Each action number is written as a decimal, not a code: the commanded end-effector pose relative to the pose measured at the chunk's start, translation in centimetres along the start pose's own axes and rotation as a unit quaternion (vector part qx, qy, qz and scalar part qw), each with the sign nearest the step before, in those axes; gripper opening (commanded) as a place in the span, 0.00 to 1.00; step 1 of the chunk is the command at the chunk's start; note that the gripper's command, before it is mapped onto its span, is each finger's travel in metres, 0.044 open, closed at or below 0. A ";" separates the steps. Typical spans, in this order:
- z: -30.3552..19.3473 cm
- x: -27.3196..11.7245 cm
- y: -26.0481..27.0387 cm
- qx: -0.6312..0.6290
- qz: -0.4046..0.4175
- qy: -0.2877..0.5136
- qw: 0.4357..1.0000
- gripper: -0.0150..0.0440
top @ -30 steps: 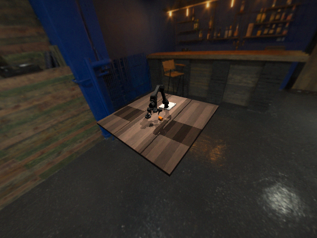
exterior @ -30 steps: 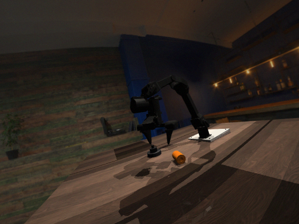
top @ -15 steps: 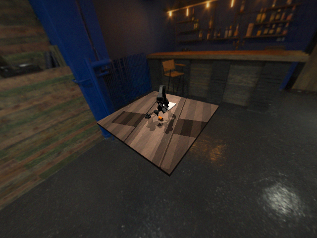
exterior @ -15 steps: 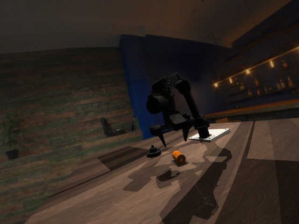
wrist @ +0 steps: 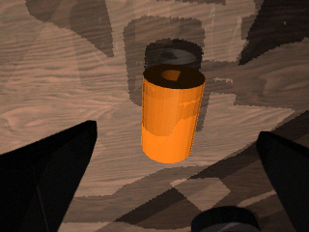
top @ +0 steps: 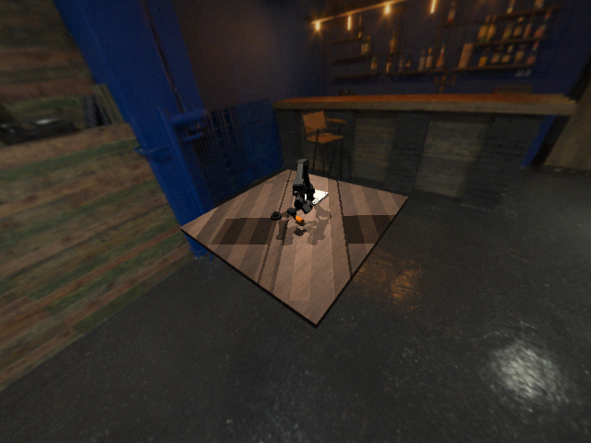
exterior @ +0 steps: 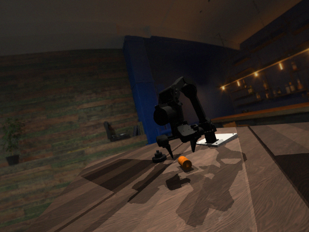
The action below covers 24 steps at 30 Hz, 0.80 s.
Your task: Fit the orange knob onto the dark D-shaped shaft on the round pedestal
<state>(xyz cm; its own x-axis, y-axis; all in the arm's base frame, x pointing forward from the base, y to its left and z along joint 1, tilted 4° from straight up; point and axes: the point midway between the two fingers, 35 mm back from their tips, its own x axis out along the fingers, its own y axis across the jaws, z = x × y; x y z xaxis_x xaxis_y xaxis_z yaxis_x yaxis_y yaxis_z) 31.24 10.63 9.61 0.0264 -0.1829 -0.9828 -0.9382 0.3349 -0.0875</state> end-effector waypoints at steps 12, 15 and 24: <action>0.3 2.8 0.1 -0.004 0.003 0.007 1.000 1.00; 0.3 3.3 0.1 -0.004 0.003 0.007 1.000 1.00; 0.5 4.6 0.2 -0.004 0.003 0.007 1.000 1.00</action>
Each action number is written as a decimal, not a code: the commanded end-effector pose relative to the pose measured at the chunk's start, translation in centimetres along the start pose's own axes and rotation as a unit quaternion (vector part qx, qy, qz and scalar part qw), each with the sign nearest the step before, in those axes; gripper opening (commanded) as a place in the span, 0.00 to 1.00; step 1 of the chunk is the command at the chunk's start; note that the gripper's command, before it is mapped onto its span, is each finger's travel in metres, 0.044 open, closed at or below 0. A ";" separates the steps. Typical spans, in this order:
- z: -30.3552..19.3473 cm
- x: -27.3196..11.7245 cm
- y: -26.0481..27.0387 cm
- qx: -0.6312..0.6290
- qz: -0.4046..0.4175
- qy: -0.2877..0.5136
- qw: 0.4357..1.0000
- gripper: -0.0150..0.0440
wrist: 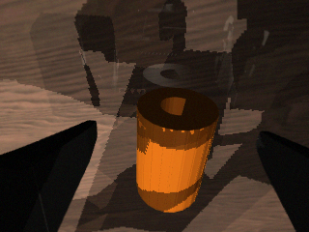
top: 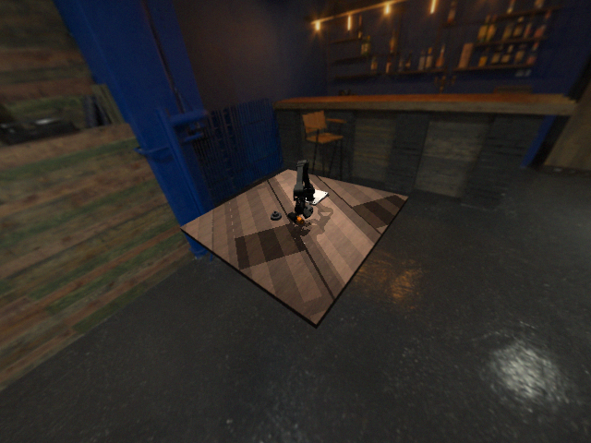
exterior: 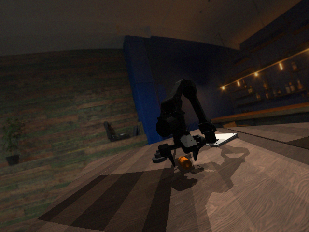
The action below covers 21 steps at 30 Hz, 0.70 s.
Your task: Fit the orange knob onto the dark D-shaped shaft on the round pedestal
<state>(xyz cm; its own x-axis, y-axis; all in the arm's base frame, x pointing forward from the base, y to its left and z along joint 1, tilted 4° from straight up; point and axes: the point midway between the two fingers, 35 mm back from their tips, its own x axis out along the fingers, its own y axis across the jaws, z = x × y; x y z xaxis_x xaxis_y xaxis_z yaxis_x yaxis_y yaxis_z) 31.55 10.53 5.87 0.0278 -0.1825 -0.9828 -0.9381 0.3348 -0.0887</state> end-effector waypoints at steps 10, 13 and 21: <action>-0.1 0.9 0.2 -0.004 0.004 0.007 1.000 0.66; -0.1 0.9 0.2 -0.004 0.004 0.007 1.000 0.66; -0.1 0.9 0.2 -0.004 0.004 0.007 1.000 0.64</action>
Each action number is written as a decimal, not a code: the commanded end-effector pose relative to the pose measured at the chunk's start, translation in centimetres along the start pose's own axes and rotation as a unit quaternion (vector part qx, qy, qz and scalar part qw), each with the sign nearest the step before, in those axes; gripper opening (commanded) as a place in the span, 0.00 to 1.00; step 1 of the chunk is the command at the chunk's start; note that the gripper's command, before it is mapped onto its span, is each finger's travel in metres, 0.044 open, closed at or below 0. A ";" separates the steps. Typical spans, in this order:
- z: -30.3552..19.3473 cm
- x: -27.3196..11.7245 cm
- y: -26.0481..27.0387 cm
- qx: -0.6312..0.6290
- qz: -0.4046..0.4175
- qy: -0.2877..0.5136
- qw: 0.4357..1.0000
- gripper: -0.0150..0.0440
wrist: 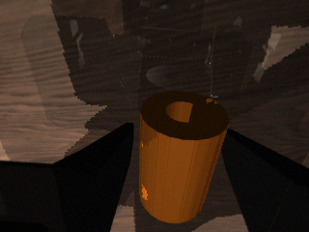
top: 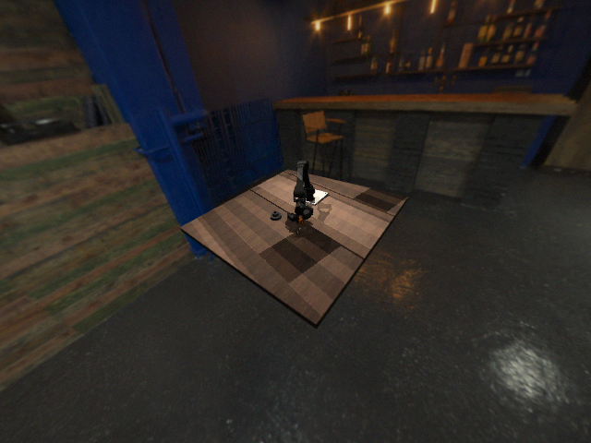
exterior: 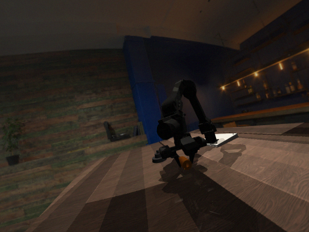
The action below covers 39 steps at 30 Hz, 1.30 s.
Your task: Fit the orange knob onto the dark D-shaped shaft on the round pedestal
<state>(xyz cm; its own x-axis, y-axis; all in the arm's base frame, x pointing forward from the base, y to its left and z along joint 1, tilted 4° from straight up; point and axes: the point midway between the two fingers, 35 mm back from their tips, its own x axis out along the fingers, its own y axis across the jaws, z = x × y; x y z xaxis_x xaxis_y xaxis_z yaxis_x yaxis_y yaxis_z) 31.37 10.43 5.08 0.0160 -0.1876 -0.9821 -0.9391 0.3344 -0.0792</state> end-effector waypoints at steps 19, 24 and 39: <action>-0.6 -0.4 0.0 0.000 0.000 -0.056 0.998 0.56; -1.0 -0.6 0.0 0.000 0.000 -0.090 0.996 0.56; -2.3 -1.0 -0.1 -0.001 0.000 -0.190 0.982 0.56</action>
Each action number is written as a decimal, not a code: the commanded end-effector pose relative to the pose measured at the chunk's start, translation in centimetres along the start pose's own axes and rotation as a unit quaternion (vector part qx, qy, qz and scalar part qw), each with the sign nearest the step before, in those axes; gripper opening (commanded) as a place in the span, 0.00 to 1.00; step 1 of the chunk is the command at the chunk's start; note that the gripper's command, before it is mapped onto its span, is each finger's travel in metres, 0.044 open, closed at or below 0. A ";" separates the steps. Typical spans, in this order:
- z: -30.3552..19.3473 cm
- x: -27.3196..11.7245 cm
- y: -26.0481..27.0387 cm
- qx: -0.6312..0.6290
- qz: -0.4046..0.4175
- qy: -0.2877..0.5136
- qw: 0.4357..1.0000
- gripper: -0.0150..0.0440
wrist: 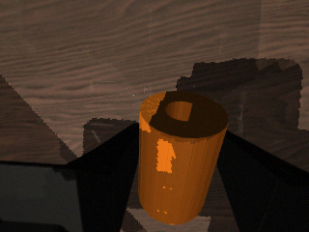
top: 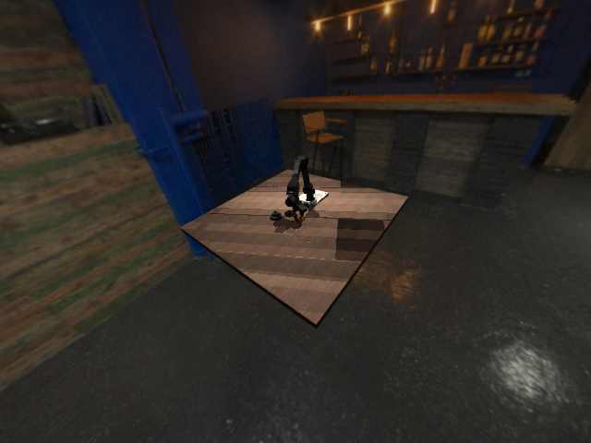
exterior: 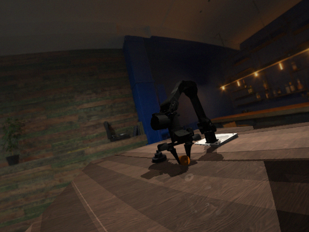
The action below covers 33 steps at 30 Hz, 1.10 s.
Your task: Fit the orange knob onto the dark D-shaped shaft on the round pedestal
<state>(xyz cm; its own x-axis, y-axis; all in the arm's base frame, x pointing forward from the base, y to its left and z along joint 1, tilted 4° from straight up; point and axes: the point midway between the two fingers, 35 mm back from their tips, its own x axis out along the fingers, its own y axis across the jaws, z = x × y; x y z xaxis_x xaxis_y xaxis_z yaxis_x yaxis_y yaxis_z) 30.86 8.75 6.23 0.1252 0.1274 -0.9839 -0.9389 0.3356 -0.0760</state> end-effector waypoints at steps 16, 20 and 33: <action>-1.6 -0.9 0.1 -0.002 0.000 -0.128 0.992 0.56; -1.9 -1.0 0.1 -0.002 0.000 -0.153 0.988 0.56; -3.1 -1.2 0.1 -0.002 0.000 -0.240 0.971 0.56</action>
<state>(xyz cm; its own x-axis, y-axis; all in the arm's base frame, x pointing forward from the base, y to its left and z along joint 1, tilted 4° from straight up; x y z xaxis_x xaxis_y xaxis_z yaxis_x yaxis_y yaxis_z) 29.91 6.06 6.87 0.2454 0.5113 -0.8236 -0.9402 0.3324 -0.0737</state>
